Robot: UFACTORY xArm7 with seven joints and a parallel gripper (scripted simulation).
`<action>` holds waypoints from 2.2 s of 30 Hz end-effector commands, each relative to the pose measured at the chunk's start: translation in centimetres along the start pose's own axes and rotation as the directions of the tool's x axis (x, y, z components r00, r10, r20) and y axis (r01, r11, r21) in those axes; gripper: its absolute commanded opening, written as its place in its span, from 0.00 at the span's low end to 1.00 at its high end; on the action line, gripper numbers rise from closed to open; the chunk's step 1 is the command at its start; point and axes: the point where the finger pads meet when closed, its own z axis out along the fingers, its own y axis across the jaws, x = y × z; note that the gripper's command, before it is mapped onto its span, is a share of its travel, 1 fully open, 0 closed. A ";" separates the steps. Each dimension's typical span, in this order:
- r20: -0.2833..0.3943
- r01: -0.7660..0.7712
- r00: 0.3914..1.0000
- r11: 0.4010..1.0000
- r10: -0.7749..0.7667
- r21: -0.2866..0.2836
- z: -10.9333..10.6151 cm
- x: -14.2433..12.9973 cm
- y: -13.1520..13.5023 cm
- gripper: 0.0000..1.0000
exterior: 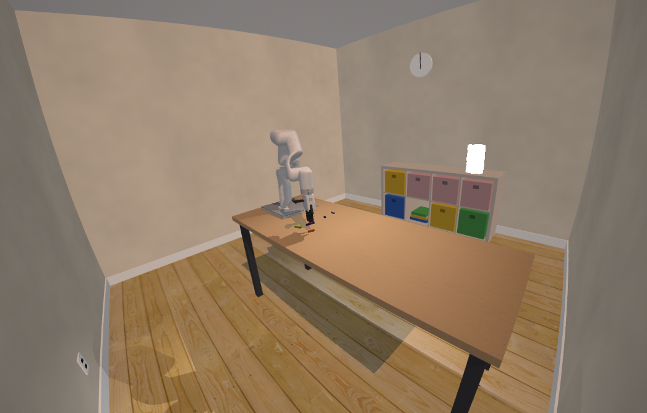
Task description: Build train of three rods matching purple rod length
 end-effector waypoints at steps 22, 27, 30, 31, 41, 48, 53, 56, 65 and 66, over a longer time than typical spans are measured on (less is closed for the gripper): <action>0.000 0.000 1.000 1.000 0.000 0.005 -0.1 0.0 -0.2 0.24; 0.000 0.000 1.000 1.000 0.000 0.004 0.1 0.0 -0.2 0.24; 0.000 0.000 1.000 1.000 0.000 0.004 0.3 0.0 -0.2 0.24; 0.000 0.000 1.000 1.000 0.000 0.004 0.4 0.0 -0.2 0.24; 0.000 0.000 1.000 1.000 0.000 0.004 1.6 0.0 -0.2 0.24; 0.000 0.000 1.000 1.000 0.000 0.004 2.4 0.0 -0.2 0.24; 0.000 0.000 1.000 1.000 0.000 0.004 3.2 0.0 -0.3 0.24; 0.000 0.000 1.000 1.000 0.000 0.004 3.7 0.0 -0.3 0.24; 0.000 0.000 1.000 1.000 0.000 0.004 4.5 0.1 -0.3 0.24; 0.000 0.000 1.000 1.000 0.000 0.004 4.6 0.1 -0.3 0.24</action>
